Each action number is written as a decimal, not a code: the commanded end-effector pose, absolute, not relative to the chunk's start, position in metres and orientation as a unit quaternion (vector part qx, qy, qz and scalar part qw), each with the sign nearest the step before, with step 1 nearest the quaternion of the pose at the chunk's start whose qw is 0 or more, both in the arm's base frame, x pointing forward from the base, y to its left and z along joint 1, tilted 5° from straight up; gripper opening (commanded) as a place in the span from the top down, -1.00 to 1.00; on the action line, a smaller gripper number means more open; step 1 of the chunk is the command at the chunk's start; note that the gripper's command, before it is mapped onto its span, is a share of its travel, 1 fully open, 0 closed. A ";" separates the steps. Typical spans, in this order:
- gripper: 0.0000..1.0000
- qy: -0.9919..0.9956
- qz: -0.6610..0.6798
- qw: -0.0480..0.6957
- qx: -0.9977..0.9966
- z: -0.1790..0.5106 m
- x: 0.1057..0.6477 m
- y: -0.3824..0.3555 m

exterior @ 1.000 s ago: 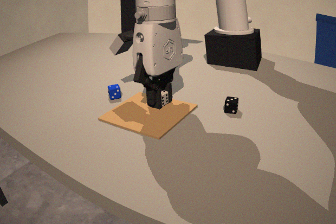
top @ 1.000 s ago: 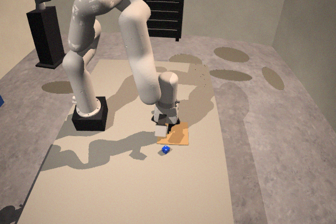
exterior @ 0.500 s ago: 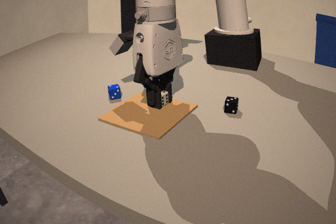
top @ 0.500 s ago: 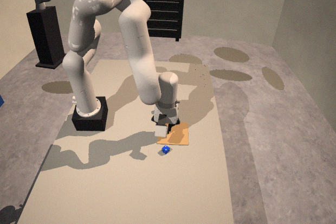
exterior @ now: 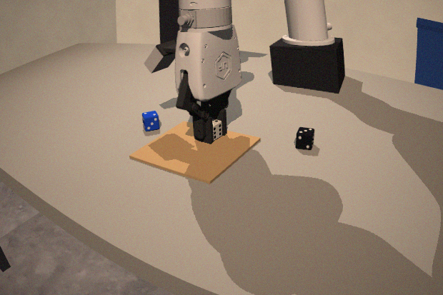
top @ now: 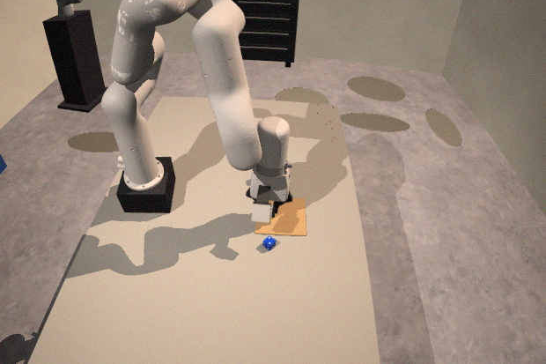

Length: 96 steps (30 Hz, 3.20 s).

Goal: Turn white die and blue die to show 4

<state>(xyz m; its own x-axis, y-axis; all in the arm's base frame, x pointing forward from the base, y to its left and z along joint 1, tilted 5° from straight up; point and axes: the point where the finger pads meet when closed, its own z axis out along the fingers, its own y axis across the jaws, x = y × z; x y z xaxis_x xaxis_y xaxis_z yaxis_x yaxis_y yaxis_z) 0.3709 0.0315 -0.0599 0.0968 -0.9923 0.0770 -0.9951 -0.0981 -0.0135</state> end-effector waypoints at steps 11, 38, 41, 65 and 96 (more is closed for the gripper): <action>0.42 -0.671 0.034 0.020 0.740 -0.059 0.372 0.032; 0.17 -0.671 0.034 0.020 0.740 -0.055 0.372 0.032; 0.17 -0.671 0.034 0.020 0.740 -0.047 0.372 0.033; 0.17 -0.671 0.034 0.020 0.740 0.031 0.370 0.038; -1.00 -0.791 0.037 0.013 0.610 0.029 0.389 -0.028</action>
<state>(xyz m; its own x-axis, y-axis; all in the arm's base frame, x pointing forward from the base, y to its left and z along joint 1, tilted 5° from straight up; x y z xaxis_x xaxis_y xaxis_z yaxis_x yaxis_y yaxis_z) 0.3806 -0.0039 0.0290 -0.1338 -0.9887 0.0672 -0.9908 0.1321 -0.0293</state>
